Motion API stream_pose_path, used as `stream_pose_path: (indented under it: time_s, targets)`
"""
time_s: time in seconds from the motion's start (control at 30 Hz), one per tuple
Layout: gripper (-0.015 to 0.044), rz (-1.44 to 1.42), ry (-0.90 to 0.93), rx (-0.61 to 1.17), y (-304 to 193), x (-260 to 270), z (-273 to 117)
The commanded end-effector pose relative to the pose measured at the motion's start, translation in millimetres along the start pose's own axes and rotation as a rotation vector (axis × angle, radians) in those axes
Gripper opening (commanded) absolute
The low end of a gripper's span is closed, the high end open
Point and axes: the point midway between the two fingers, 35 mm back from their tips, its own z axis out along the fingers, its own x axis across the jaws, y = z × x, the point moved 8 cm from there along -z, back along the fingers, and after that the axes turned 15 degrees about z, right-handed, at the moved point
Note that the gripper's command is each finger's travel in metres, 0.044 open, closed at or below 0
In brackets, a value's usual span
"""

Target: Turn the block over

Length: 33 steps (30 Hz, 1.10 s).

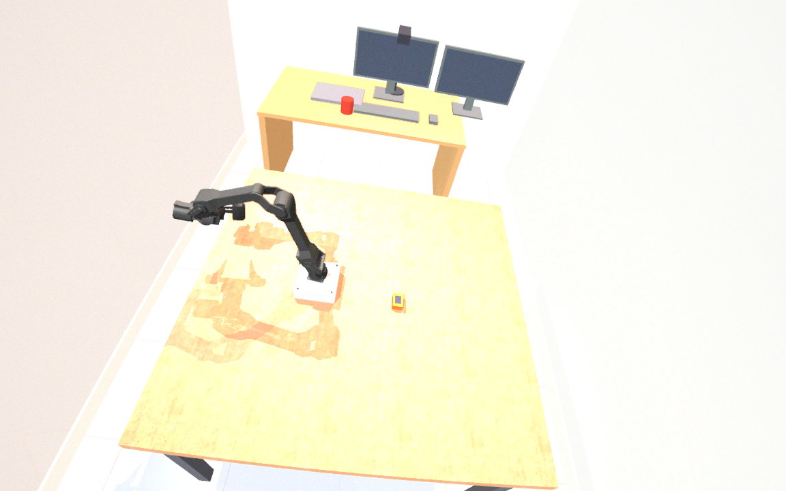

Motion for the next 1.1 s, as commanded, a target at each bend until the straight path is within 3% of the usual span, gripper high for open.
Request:
stream_pose_path:
  time_s: [0.0,0.27,0.5,0.8,1.07]
  targets:
    - [0.0426,-0.009,0.005,0.004,-1.8,0.0,-2.0]
    - [0.044,-0.411,0.244,0.173,-74.0,-17.5,-91.2]
    - [0.044,-0.811,0.5,0.285,-134.9,-68.3,-180.2]
    - [0.044,-1.341,0.849,0.355,-183.1,-181.1,-275.8]
    - [0.044,-1.82,1.172,0.336,-190.0,-310.9,-325.5]
